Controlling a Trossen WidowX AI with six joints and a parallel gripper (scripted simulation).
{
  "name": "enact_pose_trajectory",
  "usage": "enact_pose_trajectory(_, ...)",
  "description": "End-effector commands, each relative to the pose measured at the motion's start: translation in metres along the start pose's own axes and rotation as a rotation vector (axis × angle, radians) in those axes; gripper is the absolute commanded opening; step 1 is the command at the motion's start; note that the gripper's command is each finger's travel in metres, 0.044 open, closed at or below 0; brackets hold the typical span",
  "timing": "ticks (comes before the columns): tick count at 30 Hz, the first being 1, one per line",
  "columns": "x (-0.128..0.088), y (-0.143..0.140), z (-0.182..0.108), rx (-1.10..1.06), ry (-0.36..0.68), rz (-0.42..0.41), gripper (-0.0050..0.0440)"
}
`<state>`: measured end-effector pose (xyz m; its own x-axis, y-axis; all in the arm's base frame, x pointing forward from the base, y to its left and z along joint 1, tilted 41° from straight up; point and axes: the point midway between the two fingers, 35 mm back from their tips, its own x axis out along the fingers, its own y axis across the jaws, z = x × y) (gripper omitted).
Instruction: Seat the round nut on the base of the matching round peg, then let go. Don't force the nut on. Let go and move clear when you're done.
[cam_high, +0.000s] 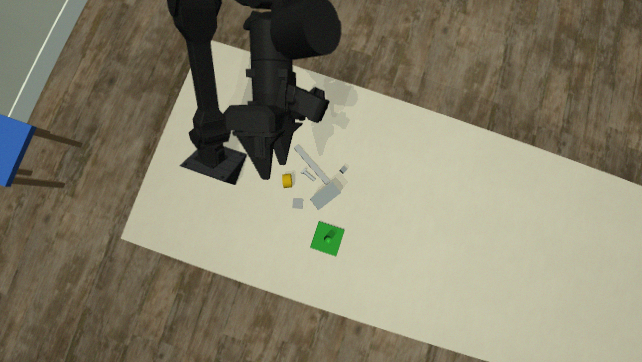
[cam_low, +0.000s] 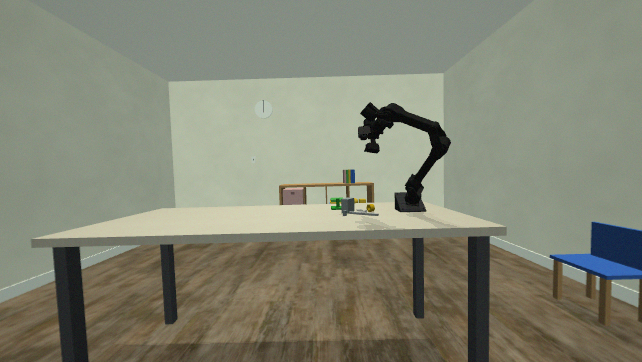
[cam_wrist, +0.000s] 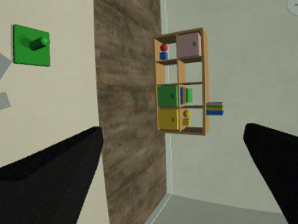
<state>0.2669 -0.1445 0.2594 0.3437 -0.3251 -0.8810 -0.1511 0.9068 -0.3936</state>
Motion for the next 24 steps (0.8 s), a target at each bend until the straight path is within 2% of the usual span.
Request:
enact_pose_trajectory(1, -0.002, -0.002, 0.001, 0.002, -0.007, -0.006, 0.04)
enact_pose_trajectory(17, -0.002, -0.002, 0.001, 0.002, -0.007, -0.006, 0.04)
enact_pose_trajectory(18, -0.001, 0.0, 0.001, 0.009, -0.006, 0.002, 0.0376)
enact_pose_trajectory(20, 0.013, 0.012, 0.003, 0.064, 0.003, 0.066, 0.0328)
enact_pose_trajectory(23, 0.053, 0.055, 0.004, 0.233, 0.06, 0.251, 0.0256)
enact_pose_trajectory(24, 0.06, 0.066, 0.003, 0.261, 0.075, 0.285, 0.0232)
